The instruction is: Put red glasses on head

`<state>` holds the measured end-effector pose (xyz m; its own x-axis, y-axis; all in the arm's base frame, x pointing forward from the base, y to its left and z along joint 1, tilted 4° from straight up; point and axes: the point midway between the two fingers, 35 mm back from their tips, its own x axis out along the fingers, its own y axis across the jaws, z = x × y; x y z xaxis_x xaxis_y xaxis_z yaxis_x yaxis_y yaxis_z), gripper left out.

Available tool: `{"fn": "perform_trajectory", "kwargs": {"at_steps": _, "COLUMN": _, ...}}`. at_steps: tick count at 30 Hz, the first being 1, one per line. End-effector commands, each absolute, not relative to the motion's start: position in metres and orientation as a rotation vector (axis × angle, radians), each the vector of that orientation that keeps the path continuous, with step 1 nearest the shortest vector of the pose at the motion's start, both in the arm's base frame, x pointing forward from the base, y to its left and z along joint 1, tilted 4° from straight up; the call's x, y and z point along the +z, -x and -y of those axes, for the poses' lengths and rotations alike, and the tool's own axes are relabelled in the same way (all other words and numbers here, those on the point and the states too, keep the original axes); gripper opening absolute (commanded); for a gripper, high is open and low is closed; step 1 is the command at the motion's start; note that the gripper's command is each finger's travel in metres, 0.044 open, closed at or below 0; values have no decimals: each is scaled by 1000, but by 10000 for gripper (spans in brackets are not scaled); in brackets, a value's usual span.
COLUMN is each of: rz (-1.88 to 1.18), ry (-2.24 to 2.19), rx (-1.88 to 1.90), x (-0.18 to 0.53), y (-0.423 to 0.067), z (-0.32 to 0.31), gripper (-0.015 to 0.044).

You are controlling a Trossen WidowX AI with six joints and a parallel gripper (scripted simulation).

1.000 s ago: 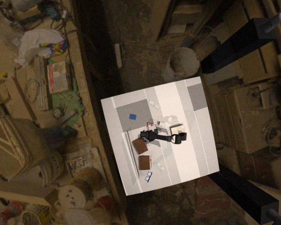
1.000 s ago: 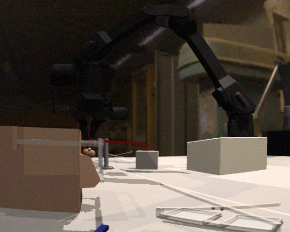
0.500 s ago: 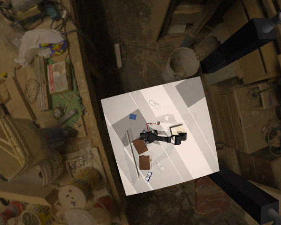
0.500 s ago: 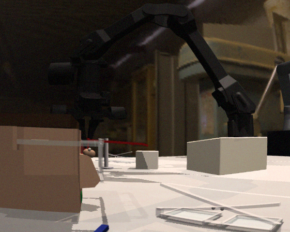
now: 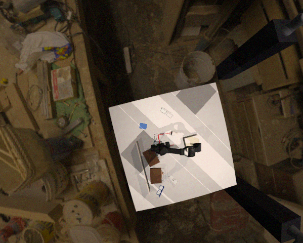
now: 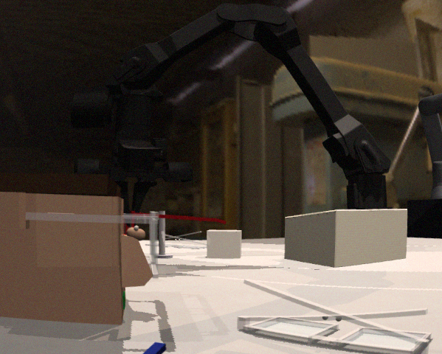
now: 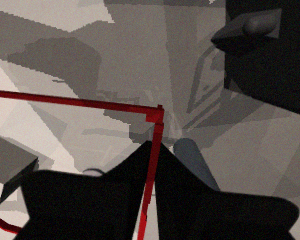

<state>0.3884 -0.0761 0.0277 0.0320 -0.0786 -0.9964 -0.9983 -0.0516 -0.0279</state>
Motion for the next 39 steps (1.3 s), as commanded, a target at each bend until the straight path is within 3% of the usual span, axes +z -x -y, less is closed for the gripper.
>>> {"fn": "perform_trajectory", "kwargs": {"at_steps": 1, "rz": -1222, "ry": 1317, "rx": 1186, "x": 27, "y": -389, "z": 73, "gripper": 0}}
{"fn": "perform_trajectory", "kwargs": {"at_steps": 32, "rz": -1223, "ry": 1318, "rx": 1186, "x": 27, "y": -390, "z": 81, "gripper": 0}}
{"fn": "perform_trajectory", "kwargs": {"at_steps": 39, "rz": -1223, "ry": 1318, "rx": 1186, "x": 56, "y": -391, "z": 81, "gripper": 0}}
